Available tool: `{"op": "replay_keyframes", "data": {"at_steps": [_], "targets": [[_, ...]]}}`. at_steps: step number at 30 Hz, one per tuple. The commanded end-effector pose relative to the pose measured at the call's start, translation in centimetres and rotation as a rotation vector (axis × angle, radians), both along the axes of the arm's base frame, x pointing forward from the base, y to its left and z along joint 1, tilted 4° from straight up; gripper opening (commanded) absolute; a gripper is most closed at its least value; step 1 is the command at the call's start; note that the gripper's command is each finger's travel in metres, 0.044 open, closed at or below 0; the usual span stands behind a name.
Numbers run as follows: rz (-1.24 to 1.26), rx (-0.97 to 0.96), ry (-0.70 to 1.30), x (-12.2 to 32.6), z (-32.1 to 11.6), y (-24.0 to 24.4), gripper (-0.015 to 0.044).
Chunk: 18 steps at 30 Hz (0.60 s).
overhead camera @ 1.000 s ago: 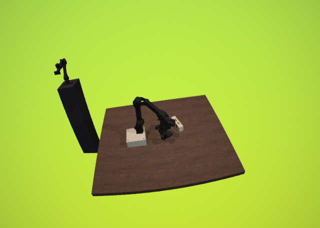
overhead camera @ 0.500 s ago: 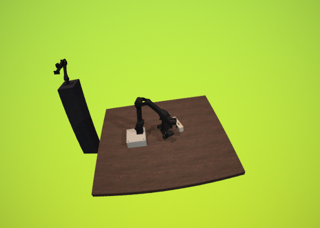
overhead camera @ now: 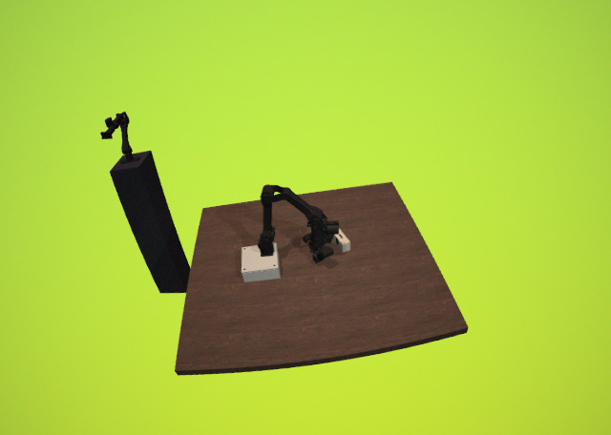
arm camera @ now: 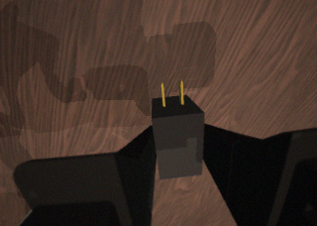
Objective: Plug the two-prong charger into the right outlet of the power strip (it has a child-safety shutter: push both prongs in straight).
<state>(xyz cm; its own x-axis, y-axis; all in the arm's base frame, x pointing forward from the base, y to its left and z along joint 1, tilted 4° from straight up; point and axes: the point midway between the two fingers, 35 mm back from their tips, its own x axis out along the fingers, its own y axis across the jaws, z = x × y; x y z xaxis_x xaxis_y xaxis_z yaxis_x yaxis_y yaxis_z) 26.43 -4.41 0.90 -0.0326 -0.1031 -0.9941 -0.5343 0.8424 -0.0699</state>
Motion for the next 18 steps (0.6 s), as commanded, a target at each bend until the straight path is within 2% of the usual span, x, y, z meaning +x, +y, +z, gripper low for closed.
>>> {"op": "replay_keyframes", "data": {"at_steps": [1, 18], "targets": [[-0.022, 0.006, -0.002, 0.3, -0.4, 1.0, 0.0000], [-0.089, 0.012, -0.007, 1.1, -1.6, 4.6, 0.0000]]}}
